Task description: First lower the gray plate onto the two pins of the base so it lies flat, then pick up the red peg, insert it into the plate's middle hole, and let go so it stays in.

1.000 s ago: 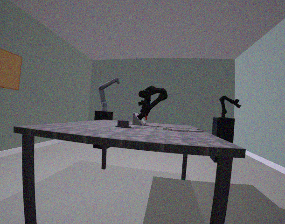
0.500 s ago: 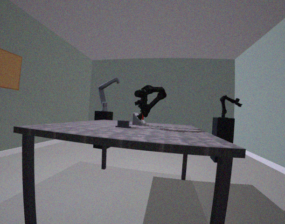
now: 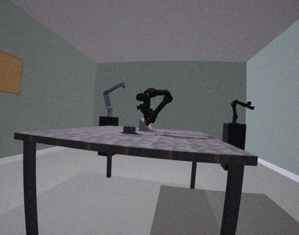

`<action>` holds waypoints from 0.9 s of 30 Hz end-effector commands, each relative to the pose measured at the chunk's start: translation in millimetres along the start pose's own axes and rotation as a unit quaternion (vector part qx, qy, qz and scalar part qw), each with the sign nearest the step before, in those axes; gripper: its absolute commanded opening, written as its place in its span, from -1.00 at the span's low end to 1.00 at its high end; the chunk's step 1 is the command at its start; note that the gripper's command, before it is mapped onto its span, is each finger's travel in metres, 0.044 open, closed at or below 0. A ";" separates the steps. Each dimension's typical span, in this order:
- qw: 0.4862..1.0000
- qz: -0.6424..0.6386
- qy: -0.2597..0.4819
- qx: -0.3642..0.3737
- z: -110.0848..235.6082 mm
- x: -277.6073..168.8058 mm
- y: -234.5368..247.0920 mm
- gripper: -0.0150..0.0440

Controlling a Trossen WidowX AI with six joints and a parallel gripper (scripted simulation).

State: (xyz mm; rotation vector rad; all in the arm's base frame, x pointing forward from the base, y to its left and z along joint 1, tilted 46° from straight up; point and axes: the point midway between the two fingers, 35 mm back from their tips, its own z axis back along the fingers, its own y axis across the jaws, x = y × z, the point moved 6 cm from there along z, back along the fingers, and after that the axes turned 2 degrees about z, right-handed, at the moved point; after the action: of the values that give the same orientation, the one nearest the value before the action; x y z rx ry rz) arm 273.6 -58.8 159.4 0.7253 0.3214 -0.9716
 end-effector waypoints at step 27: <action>1.000 0.010 0.002 0.009 0.6 96.6 -3.2 -0.49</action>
State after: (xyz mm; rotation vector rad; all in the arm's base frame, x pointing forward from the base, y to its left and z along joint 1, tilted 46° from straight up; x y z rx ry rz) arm 317.6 -111.7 111.7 0.7454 0.3204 -0.9569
